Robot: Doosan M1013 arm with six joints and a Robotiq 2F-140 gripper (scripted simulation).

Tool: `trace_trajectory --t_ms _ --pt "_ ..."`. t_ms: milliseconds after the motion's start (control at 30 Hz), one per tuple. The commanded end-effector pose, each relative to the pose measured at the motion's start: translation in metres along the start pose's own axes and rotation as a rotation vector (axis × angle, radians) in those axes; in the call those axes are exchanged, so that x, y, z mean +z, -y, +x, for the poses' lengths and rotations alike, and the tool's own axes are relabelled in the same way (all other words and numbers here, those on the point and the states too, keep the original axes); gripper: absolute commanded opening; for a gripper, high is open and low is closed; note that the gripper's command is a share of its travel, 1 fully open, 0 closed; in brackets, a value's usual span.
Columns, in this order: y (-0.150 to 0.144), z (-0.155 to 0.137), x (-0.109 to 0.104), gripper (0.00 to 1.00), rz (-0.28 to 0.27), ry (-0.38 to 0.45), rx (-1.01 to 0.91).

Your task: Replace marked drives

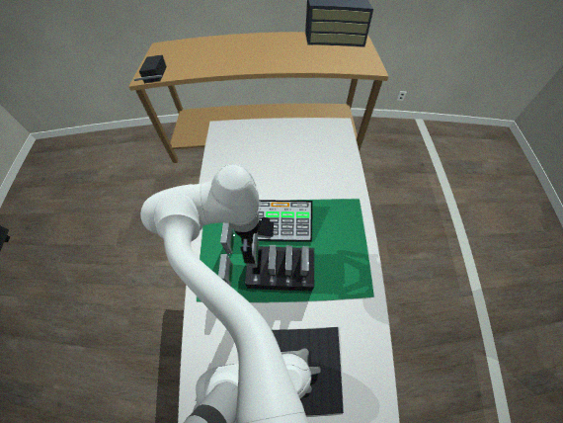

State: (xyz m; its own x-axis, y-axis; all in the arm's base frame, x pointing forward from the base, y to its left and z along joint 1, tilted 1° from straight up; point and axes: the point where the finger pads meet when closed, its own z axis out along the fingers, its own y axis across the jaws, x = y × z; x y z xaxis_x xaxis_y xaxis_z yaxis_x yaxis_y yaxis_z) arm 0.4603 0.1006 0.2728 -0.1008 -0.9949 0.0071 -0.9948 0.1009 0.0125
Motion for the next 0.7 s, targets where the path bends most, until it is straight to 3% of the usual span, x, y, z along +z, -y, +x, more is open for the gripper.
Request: trace_trajectory --t_ms 0,667 --pt "0.0 0.0 0.001 0.1 0.0 0.001 0.0" --pt "0.001 0.0 0.02 0.1 0.0 0.001 0.0"
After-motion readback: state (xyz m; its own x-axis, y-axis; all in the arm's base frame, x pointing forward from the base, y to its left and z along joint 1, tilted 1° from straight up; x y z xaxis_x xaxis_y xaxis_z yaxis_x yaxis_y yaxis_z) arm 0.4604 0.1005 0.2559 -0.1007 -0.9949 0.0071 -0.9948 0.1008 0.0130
